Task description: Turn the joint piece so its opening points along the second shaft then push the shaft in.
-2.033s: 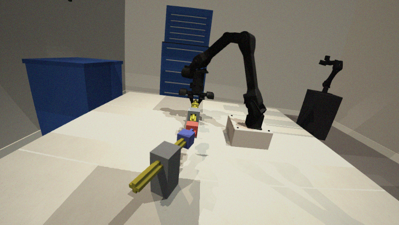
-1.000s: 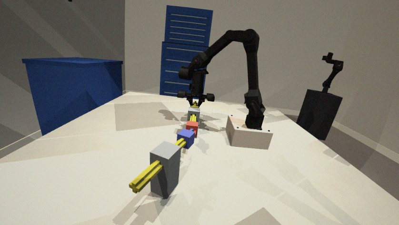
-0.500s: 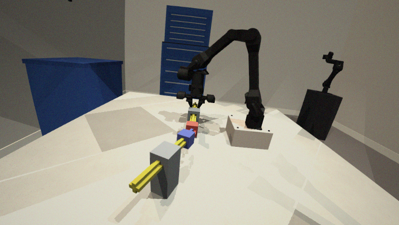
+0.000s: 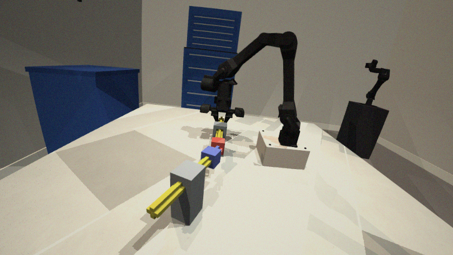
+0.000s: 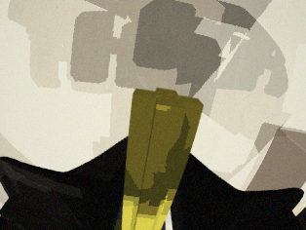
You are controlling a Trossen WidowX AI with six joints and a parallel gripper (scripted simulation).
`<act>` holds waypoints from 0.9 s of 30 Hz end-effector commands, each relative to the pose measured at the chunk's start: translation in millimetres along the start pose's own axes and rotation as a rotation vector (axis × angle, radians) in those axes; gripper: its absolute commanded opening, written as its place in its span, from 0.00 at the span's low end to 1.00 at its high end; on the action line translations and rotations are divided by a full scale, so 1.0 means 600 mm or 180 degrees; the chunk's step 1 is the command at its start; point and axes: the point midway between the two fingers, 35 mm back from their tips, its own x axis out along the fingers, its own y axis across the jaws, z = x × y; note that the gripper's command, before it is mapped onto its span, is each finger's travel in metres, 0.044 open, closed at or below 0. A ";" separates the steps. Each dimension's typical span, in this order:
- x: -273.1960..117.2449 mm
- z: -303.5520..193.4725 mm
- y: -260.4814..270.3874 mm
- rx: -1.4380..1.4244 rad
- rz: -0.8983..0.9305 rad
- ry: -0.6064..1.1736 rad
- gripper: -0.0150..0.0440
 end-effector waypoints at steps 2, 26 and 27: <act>0.000 0.000 0.000 -0.0006 -0.0002 0.0001 0.25; 0.000 0.000 0.000 -0.0006 -0.0002 0.0001 1.00; 0.000 0.000 0.000 -0.0006 -0.0002 0.0001 1.00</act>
